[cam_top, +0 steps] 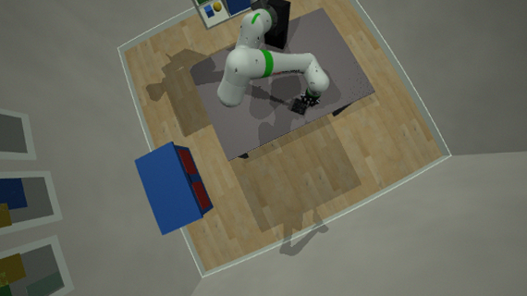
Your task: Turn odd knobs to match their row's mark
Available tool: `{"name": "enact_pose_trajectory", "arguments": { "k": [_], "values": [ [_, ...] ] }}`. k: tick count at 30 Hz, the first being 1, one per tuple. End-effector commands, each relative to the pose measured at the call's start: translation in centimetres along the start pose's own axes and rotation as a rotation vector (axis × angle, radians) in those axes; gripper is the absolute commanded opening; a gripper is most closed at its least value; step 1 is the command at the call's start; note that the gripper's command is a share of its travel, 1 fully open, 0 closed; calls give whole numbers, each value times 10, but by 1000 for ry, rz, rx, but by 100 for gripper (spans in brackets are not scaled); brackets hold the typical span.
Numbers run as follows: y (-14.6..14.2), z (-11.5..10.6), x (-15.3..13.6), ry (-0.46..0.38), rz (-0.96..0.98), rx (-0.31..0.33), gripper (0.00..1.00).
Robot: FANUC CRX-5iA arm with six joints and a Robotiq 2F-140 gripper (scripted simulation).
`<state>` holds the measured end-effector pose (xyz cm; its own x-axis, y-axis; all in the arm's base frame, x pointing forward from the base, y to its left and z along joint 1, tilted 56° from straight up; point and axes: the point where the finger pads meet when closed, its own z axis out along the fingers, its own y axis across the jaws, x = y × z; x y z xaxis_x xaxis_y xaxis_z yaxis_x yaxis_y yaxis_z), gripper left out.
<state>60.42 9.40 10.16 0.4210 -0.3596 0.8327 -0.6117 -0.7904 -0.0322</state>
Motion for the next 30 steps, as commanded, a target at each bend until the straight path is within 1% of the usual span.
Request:
{"name": "enact_pose_trajectory", "arguments": {
  "k": [1, 16, 30],
  "values": [
    [0, 1, 0, 0, 0, 0, 12],
    [0, 12, 0, 0, 0, 0, 12],
    [0, 30, 0, 0, 0, 0, 12]
  ]
}}
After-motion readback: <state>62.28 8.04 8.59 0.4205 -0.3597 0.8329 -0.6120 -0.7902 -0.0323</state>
